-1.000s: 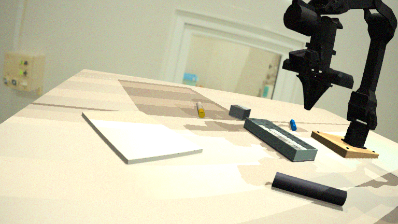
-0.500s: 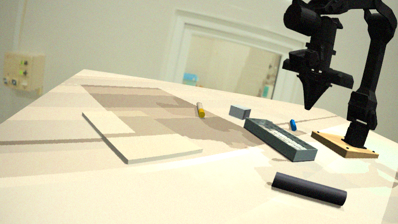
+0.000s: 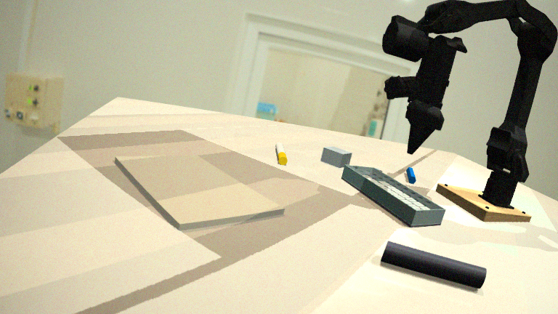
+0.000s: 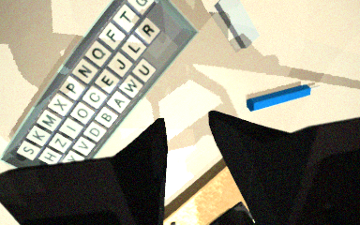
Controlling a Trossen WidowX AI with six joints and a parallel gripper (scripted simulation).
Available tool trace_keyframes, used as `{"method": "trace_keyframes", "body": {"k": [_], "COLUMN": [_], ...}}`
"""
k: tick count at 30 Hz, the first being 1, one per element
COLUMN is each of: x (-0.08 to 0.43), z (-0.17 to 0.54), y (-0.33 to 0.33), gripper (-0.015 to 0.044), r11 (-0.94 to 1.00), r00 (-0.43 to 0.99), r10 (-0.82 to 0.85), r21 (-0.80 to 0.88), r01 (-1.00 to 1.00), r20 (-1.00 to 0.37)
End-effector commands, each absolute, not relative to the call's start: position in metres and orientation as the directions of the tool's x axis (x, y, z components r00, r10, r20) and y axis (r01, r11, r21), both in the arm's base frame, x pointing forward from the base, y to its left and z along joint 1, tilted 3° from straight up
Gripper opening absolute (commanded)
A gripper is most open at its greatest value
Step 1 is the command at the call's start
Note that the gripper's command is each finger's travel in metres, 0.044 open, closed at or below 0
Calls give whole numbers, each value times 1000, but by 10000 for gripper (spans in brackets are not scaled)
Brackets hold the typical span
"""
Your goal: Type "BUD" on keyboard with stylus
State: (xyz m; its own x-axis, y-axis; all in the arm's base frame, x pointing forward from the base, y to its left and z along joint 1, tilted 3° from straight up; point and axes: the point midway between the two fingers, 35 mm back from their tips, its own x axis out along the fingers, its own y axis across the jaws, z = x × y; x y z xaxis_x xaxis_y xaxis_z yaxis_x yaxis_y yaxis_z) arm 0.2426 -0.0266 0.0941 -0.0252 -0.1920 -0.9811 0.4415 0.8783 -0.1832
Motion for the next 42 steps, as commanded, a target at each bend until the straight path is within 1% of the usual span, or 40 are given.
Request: {"method": "trace_keyframes", "body": {"k": [1, 6, 11, 12, 42], "x": [213, 188, 158, 155, 152], "z": [87, 84, 83, 82, 71], "y": [-96, -128, -155, -158, -157], "gripper": [150, 150, 150, 150, 150], "r11": [366, -4, -357, -389, -396], "r00": [-79, -139, -215, -223, -225], "r10": [-352, -426, -485, -491, -492], "r21": [-214, -152, -32, -18, -15], "r01": [905, 988, 934, 921, 918], "r20": [-933, -894, -847, -842, -841]}}
